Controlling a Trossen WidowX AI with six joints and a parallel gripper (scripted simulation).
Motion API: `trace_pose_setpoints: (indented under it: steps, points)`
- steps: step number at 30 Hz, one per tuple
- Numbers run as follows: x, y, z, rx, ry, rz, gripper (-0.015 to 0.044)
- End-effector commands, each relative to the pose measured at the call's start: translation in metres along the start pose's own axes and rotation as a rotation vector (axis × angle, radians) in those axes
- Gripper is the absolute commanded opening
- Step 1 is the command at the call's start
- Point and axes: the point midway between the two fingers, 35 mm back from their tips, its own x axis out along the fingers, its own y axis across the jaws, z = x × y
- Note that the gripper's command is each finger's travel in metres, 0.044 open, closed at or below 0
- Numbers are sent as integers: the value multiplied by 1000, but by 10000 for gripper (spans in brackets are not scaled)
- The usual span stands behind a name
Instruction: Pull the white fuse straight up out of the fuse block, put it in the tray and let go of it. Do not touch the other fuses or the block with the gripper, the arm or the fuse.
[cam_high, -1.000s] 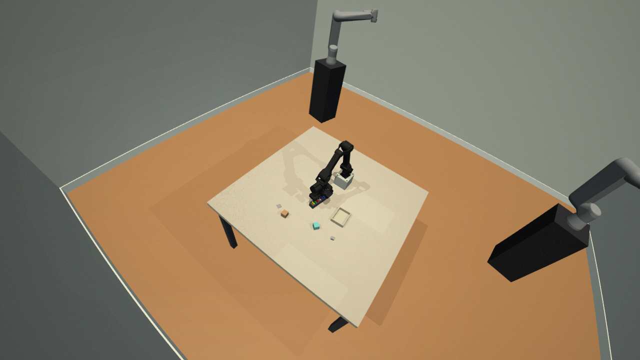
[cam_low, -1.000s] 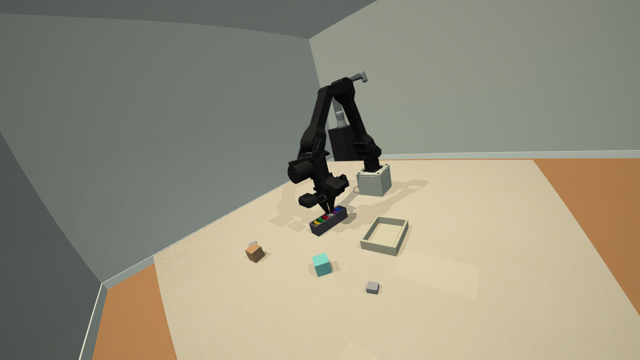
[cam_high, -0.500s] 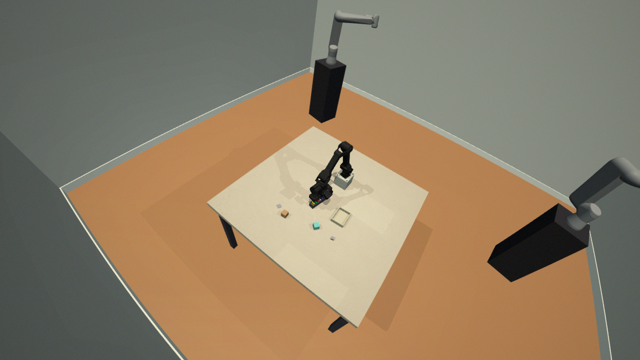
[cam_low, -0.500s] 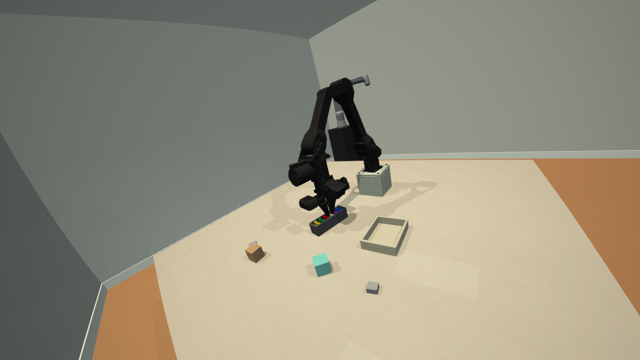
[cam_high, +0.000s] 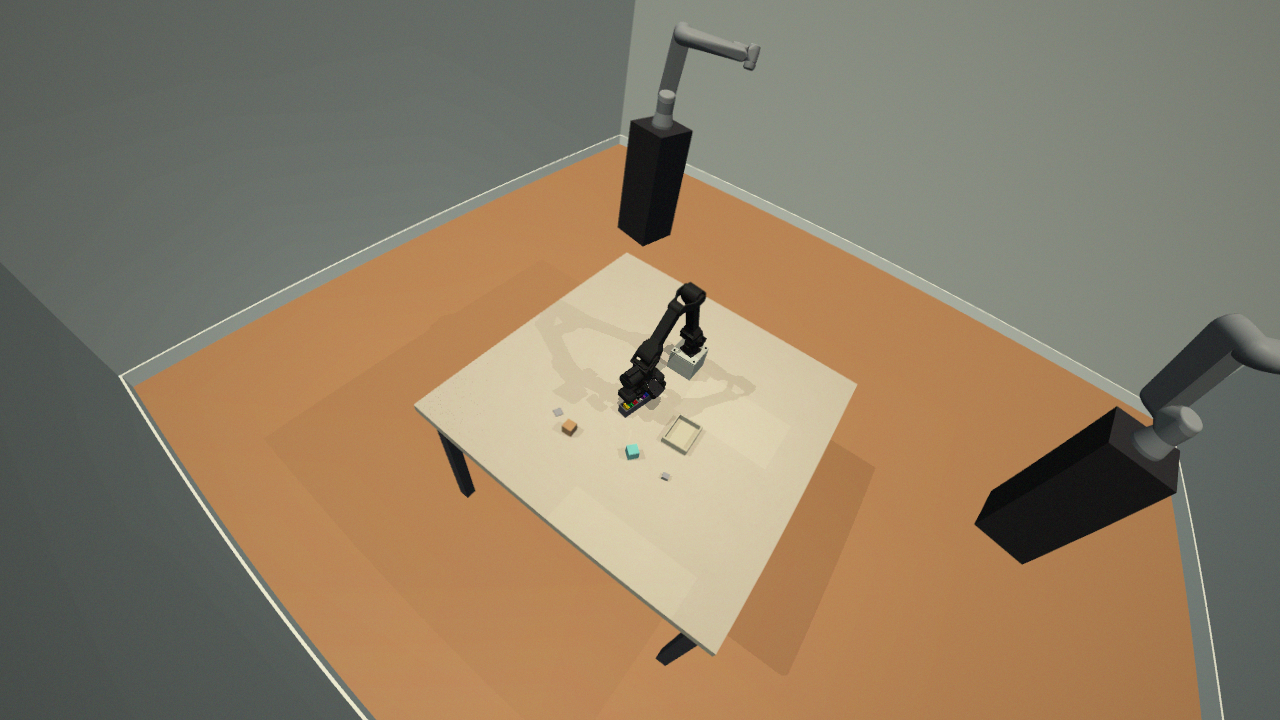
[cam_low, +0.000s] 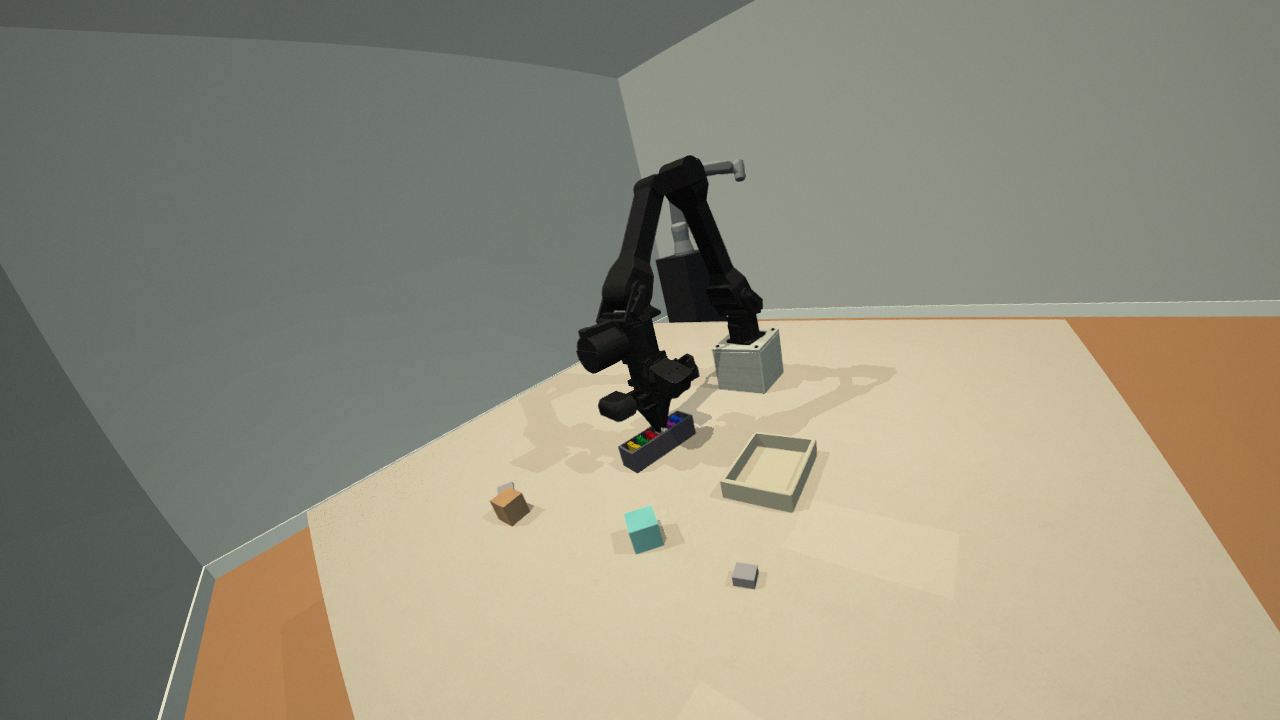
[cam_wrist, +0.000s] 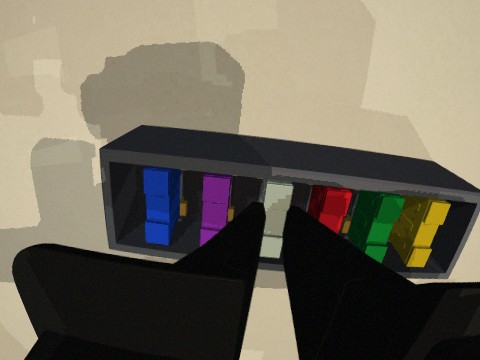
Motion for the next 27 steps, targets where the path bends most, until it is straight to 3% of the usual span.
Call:
trace_pose_setpoints:
  steps: [1, 27]
  points:
    - [0, 0, 0, 0, 0, 0, 0]
    - [-13, -1, 0, 1, 1, -1, 0]
